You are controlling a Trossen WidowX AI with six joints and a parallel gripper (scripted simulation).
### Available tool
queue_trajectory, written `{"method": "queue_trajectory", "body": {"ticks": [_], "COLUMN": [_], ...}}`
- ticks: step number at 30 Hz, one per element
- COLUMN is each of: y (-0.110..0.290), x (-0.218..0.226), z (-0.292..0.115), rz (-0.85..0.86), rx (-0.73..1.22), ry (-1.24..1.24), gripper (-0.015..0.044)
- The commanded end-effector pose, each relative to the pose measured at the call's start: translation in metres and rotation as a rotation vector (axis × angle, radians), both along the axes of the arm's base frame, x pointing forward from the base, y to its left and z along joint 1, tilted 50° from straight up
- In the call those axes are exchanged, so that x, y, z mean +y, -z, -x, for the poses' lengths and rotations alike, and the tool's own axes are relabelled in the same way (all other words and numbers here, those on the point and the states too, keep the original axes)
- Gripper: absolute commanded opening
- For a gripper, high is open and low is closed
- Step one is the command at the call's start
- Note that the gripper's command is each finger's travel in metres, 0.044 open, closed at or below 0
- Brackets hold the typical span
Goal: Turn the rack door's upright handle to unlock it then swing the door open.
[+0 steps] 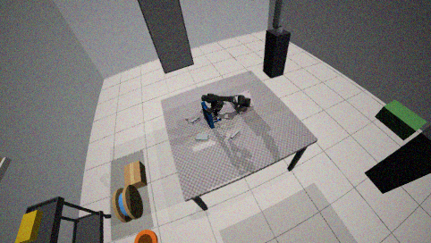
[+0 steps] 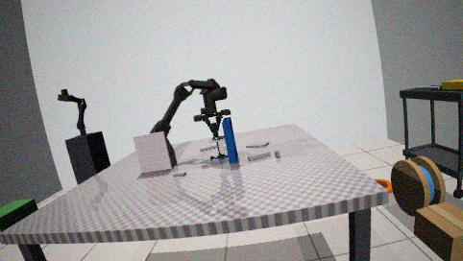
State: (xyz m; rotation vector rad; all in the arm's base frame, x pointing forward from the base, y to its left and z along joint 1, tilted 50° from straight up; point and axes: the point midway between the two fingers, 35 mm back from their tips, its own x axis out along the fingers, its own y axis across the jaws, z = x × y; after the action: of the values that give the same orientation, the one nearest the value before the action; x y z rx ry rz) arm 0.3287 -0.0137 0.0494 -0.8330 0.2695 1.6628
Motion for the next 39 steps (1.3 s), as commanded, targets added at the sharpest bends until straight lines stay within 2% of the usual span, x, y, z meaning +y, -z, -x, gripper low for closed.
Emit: {"method": "queue_trajectory", "body": {"ticks": [1, 9, 19, 20, 23, 39], "y": [0.0006, 0.0006, 0.0006, 0.0006, 0.0006, 0.0005], "x": [0.0004, 0.0004, 0.0004, 0.0004, 0.0004, 0.0004], "z": [-0.0015, -0.0015, -0.0015, -0.0015, -0.0015, -0.0015], "rz": [0.003, 0.003, 0.003, 0.003, 0.006, 0.042], "rx": [-0.023, -0.023, -0.023, -0.023, 0.033, 0.634], "ry": [-0.015, -0.015, -0.015, -0.015, 0.033, 0.548], "gripper": [0.0026, 0.0026, 0.0289, 0.0298, 0.0298, 0.0298]}}
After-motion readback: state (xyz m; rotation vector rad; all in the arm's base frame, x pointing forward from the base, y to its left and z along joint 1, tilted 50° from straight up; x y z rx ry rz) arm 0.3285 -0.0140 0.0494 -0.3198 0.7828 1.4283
